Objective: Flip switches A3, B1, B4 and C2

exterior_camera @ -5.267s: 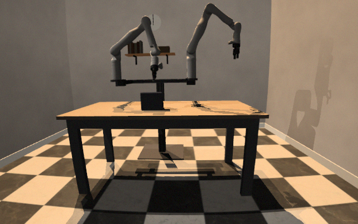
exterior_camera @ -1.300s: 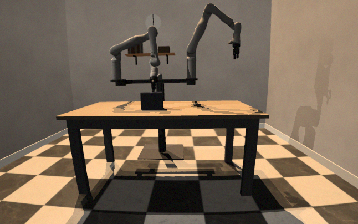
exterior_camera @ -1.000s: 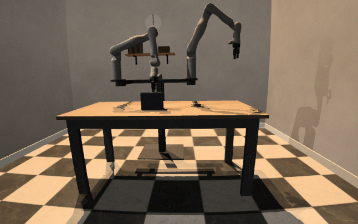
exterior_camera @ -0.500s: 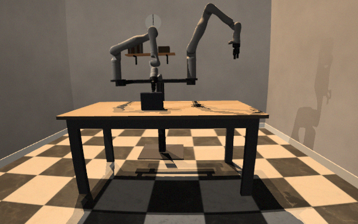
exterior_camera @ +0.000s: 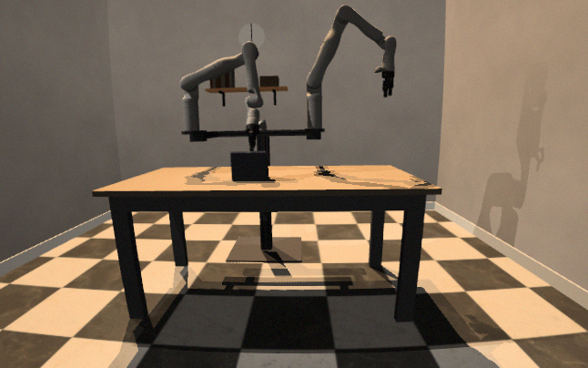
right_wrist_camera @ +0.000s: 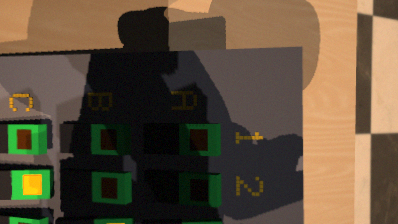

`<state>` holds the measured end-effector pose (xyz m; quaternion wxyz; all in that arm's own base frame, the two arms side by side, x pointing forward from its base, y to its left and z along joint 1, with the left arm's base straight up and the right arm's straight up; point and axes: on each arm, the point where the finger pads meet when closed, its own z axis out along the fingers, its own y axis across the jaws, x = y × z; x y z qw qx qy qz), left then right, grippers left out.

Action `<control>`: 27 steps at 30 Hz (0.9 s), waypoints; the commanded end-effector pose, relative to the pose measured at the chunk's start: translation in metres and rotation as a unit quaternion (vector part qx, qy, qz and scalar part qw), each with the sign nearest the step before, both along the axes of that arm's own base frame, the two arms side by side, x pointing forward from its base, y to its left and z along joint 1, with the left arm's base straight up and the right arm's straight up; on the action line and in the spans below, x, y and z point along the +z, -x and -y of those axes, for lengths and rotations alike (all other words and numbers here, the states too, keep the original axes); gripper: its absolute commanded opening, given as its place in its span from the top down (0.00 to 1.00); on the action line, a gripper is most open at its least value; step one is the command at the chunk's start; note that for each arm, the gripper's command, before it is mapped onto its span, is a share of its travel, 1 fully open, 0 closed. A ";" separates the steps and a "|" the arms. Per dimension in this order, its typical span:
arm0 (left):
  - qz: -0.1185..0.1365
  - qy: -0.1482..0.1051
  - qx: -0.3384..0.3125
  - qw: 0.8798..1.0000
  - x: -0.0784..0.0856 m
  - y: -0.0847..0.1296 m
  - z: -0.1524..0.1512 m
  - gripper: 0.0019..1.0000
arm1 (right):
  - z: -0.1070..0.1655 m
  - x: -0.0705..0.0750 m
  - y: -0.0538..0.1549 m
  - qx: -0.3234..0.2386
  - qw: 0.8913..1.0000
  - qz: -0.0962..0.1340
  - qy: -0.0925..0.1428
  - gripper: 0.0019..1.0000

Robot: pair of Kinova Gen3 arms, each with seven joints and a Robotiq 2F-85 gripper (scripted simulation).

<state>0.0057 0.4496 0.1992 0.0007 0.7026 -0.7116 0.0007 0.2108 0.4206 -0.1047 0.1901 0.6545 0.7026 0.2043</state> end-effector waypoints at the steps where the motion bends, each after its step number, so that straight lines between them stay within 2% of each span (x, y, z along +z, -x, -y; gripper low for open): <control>1: 0.000 -0.001 0.000 1.000 0.001 0.000 0.000 0.00 | 0.000 0.007 0.004 0.000 1.000 0.000 0.000 0.90; 8: 0.000 -0.001 0.000 1.000 0.001 0.000 0.000 0.00 | 0.000 0.015 0.009 0.000 1.000 0.000 0.000 0.90; 22: 0.000 -0.001 0.000 1.000 0.001 0.000 0.000 0.00 | 0.000 0.015 0.009 0.000 1.000 0.000 -0.001 0.90; 24: 0.000 -0.001 0.000 1.000 0.001 0.000 0.000 0.00 | -0.008 0.010 0.015 0.000 1.000 0.001 -0.001 0.90; 27: 0.000 -0.001 0.000 1.000 0.001 0.000 0.000 0.00 | -0.031 -0.006 0.034 0.000 1.000 0.001 -0.001 0.90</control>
